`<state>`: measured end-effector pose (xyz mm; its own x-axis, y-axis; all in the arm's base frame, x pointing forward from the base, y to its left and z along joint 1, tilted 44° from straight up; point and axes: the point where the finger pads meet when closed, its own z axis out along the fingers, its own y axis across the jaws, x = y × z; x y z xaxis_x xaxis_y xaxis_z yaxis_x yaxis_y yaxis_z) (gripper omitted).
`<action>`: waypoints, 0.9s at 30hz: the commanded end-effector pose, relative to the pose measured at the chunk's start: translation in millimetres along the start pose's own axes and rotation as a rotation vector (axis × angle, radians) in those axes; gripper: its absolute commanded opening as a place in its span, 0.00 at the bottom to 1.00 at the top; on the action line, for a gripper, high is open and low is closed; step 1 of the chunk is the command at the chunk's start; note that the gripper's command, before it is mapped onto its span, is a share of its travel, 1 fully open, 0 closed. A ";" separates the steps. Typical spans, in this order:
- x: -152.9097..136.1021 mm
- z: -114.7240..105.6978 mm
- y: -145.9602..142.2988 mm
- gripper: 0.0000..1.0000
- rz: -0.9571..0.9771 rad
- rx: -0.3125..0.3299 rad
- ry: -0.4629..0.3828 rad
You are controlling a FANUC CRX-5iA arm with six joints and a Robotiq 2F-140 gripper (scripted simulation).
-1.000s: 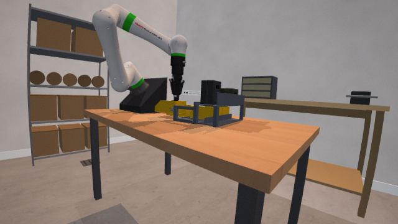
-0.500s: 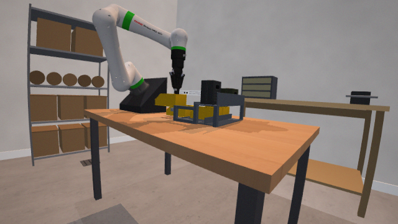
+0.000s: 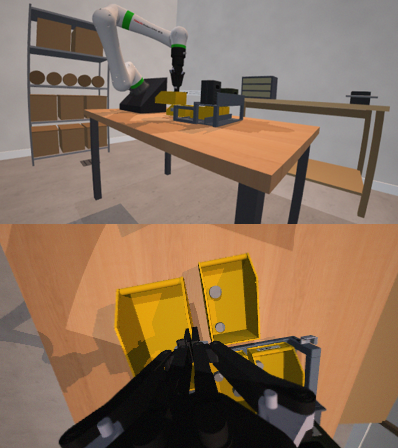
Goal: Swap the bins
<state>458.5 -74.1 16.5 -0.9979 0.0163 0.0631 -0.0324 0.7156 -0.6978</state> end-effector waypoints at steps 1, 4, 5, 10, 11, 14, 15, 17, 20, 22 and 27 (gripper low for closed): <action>-0.6 -0.8 0.2 0.10 0.000 0.000 -0.002; -0.6 -0.8 0.2 0.10 0.000 0.000 -0.002; -0.6 -0.8 0.2 0.10 0.000 0.000 -0.002; -0.6 -0.8 0.2 0.10 0.000 0.000 -0.002; -0.6 -0.8 0.2 0.10 0.000 0.000 -0.002; -0.5 -0.8 0.7 0.10 0.000 0.000 -0.002; -0.5 -0.8 1.3 0.10 0.000 0.000 -0.002; -0.2 -0.8 3.8 0.10 0.000 0.000 -0.002; 0.0 -0.8 5.7 0.10 0.000 0.000 -0.002; 0.6 -0.9 11.2 0.10 0.000 0.000 -0.002; 3.2 -0.9 35.5 0.10 0.000 0.000 -0.002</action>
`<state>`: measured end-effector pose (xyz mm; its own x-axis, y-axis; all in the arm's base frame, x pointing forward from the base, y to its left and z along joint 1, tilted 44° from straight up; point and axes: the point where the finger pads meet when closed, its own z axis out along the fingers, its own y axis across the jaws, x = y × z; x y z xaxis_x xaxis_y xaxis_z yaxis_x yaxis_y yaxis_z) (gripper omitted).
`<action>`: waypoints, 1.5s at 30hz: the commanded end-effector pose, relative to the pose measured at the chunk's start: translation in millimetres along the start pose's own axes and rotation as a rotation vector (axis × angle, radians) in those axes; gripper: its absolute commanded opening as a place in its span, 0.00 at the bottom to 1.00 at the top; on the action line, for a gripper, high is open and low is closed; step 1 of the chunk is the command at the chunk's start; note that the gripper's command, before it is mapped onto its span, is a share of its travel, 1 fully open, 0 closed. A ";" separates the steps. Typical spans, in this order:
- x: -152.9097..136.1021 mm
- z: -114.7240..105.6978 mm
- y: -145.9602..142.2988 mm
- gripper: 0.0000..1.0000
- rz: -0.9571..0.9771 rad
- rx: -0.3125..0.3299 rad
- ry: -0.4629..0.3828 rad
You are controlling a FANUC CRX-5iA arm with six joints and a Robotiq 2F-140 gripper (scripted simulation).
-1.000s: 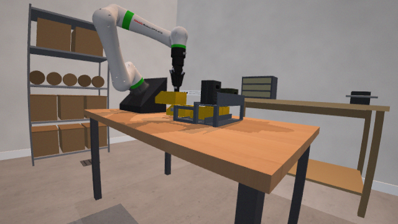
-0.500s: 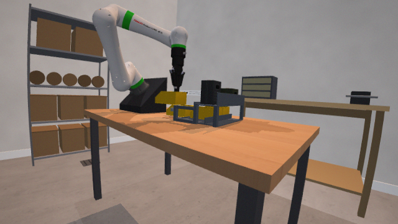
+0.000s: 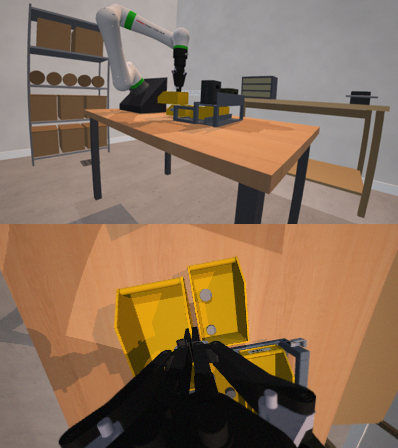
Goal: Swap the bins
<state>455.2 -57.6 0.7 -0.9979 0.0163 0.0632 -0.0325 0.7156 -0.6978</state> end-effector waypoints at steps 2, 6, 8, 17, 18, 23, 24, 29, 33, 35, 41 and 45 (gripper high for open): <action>2.1 -0.8 26.0 0.10 0.000 0.000 -0.002; 5.5 -0.8 57.5 0.10 0.000 0.000 -0.002; 7.4 -0.8 74.8 0.10 0.000 0.000 -0.002; 14.2 -0.9 137.9 0.10 0.000 0.000 -0.002; 15.2 -0.9 146.6 0.10 0.000 0.000 -0.002; 19.5 -0.9 186.3 0.10 0.000 0.000 -0.002; 20.2 -0.9 193.3 0.10 0.000 0.000 -0.002; 22.2 -0.9 211.7 0.10 0.000 0.000 -0.002; 24.2 -0.9 229.7 0.10 0.000 0.000 -0.002; 24.8 -0.9 235.8 0.10 0.000 0.000 -0.002; 25.7 -0.9 244.0 0.10 0.000 0.000 -0.002; 25.8 -0.9 244.4 0.10 0.000 0.000 -0.002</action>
